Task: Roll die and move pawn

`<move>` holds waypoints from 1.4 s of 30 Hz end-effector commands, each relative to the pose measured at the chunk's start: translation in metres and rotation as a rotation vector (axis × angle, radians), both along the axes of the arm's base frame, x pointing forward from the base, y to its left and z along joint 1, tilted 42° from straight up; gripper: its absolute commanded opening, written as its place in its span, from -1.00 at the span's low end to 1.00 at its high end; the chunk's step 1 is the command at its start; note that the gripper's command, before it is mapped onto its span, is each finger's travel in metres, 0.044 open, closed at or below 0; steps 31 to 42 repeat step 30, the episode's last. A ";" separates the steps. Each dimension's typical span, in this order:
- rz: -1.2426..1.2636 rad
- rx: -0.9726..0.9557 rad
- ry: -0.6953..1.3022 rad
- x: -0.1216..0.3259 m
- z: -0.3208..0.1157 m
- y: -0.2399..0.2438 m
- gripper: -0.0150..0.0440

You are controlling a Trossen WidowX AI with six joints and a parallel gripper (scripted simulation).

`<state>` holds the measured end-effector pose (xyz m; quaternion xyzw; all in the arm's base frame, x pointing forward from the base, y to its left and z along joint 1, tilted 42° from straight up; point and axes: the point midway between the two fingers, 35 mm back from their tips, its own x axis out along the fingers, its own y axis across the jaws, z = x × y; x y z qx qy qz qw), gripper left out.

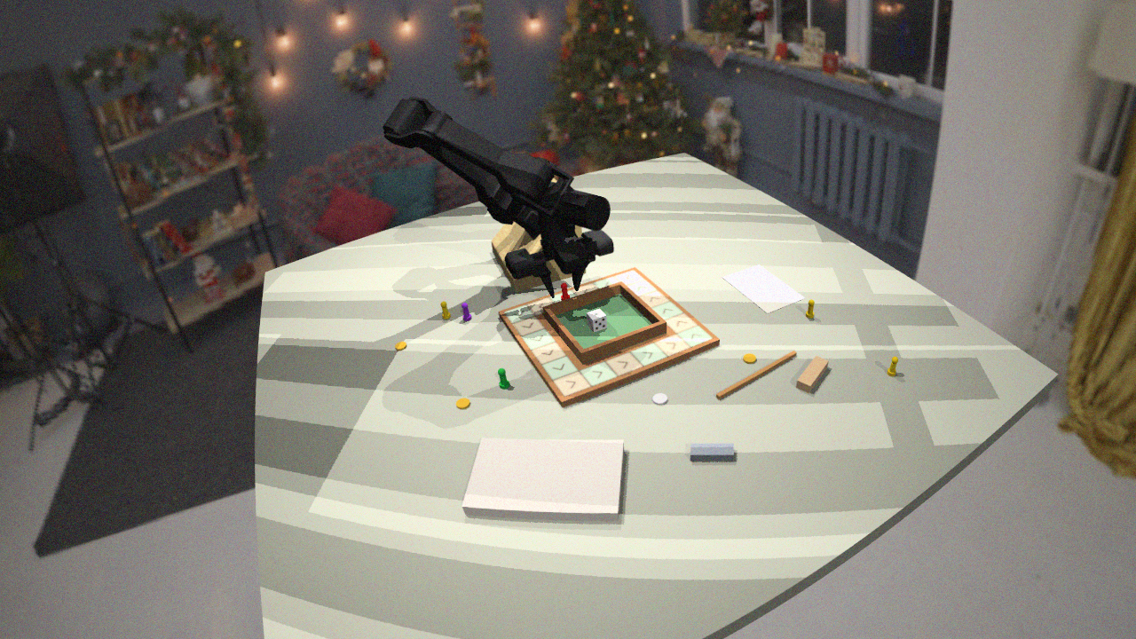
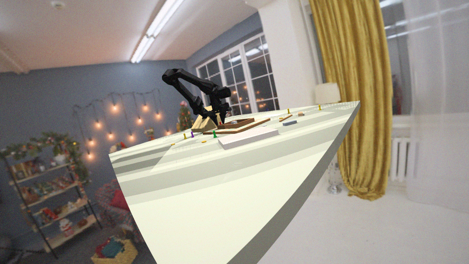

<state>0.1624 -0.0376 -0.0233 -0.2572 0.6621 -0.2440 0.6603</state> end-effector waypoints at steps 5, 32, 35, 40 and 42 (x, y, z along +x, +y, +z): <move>0.003 0.001 0.001 0.001 0.036 0.033 0.93; 0.043 0.003 0.021 0.004 0.077 0.099 1.00; 0.043 0.003 0.021 0.004 0.077 0.099 1.00; 0.043 0.003 0.021 0.004 0.077 0.099 1.00; 0.043 0.003 0.021 0.004 0.077 0.099 1.00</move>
